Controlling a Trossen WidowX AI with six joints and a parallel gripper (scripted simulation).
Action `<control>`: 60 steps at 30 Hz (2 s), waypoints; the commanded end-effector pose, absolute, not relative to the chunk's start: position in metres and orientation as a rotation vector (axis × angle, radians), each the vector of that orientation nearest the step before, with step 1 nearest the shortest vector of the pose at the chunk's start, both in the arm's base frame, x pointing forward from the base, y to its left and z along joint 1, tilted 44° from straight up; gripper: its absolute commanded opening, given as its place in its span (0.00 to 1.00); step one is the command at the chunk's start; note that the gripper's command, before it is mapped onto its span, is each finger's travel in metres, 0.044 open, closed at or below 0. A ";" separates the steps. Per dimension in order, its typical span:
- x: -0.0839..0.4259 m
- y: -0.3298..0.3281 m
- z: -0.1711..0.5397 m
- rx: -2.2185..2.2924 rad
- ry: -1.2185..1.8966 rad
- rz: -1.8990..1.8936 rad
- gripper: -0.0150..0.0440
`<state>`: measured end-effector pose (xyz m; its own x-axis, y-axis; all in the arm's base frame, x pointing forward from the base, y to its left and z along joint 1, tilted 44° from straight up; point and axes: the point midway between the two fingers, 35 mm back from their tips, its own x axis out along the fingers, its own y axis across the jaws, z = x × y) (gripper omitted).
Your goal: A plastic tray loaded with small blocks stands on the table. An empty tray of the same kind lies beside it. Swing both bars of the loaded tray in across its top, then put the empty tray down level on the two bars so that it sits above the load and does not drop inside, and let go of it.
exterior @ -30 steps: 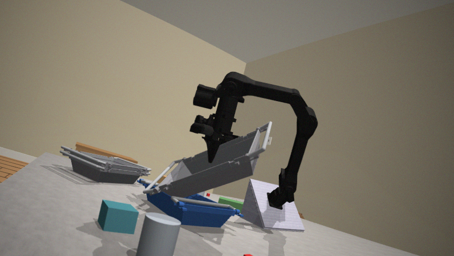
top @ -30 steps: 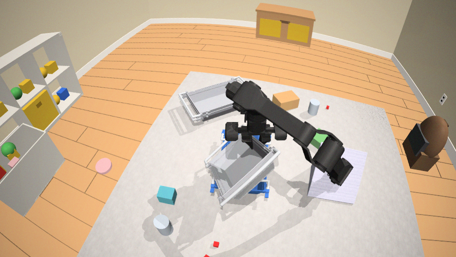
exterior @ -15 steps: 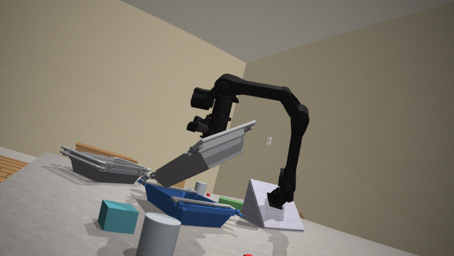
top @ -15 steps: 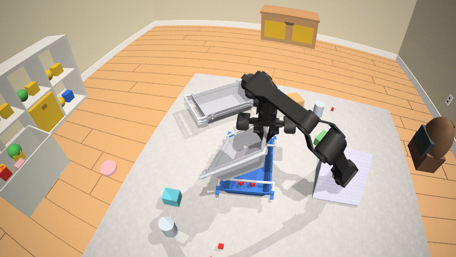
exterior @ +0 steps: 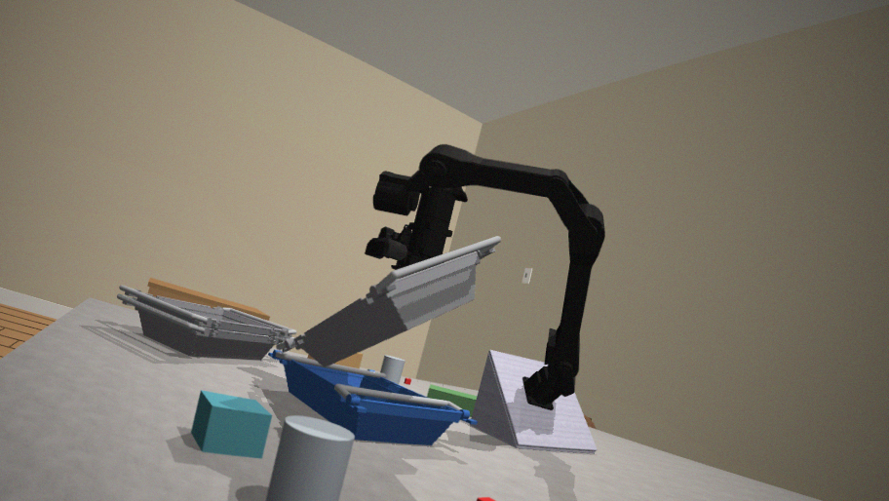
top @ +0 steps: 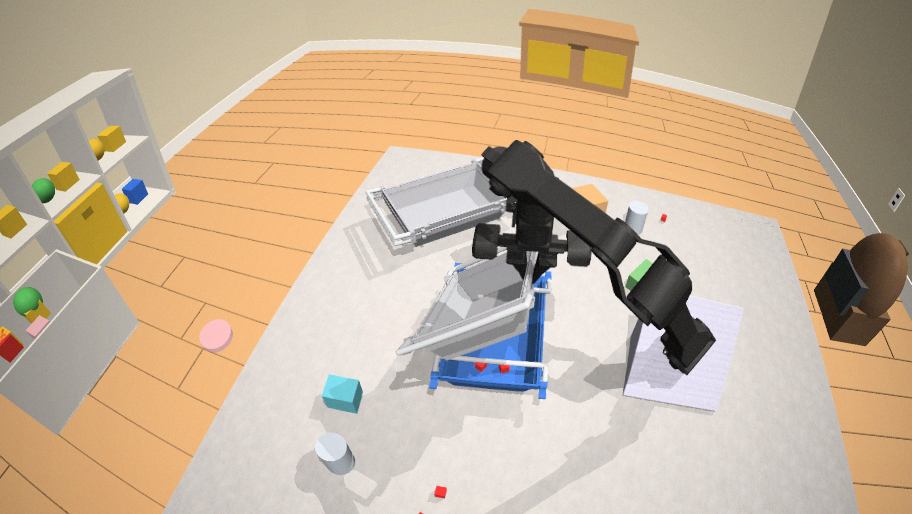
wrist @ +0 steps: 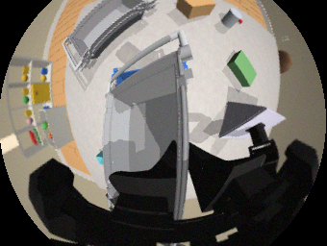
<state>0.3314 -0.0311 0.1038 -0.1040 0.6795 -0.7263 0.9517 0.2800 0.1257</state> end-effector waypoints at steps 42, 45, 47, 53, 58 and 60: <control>0.371 -0.087 0.054 1.483 1.832 -0.489 0.25; 0.371 -0.087 0.054 1.483 1.832 -0.489 0.25; 0.368 -0.085 0.056 1.484 1.832 -0.489 0.25; 0.360 -0.075 0.065 1.484 1.833 -0.489 0.25; 0.360 -0.070 0.059 1.484 1.833 -0.489 0.25; 0.359 -0.070 0.059 1.484 1.833 -0.489 0.25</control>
